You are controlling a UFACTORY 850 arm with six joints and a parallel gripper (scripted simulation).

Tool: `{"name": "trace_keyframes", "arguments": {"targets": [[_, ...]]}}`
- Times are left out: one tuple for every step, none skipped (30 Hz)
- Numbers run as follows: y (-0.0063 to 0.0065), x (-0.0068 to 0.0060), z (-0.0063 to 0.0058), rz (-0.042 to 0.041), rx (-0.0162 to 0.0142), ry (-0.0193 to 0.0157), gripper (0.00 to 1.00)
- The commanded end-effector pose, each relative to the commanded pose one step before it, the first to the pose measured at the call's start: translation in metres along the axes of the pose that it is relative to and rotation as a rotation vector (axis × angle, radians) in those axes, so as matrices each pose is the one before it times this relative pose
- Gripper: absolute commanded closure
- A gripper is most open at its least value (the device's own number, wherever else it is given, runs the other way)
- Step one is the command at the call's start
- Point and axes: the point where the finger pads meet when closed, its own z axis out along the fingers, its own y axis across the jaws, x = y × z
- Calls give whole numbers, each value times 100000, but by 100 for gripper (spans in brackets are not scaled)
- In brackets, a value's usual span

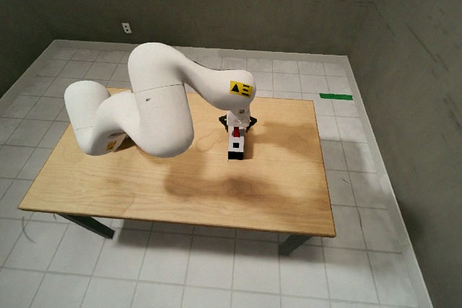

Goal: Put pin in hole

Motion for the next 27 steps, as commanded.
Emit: {"name": "trace_keyframes", "arguments": {"targets": [[38, 25, -1258, 46, -124, 54, 0], [0, 0, 0, 0, 0, 0, 0], [0, 0, 0, 0, 0, 0, 0], [0, 0, 0, 0, 0, 0, 0], [0, 0, 0, 0, 0, 0, 0], [0, 0, 0, 0, 0, 0, 0], [0, 0, 0, 0, 0, 0, 0], [0, 0, 0, 0, 0, 0, 0], [0, 0, 0, 0, 0, 0, 0], [0, 0, 0, 0, 0, 0, 0], [0, 0, 0, 0, 0, 0, 0], [0, 0, 0, 0, 0, 0, 0], [0, 0, 0, 0, 0, 0, 0], [0, 0, 0, 0, 0, 0, 0], [0, 0, 0, 0, 0, 0, 0], [0, 0, 0, 0, 0, 0, 0], [0, 0, 0, 0, 0, 0, 0], [-25, 11, -1191, -5, 6, -4, 0], [0, 0, 0, 0, 0, 0, 0], [0, 0, 0, 0, 0, 0, 0], [0, 0, 0, 0, 0, 0, 0], [0, 0, 0, 0, 0, 0, 0], [0, 0, 0, 0, 0, 0, 0], [0, 0, 0, 0, 0, 0, 0], [0, 0, 0, 0, 0, 0, 0], [0, 0, 0, 0, 0, 0, 0], [0, 0, 0, 0, 0, 0, 0]]}}
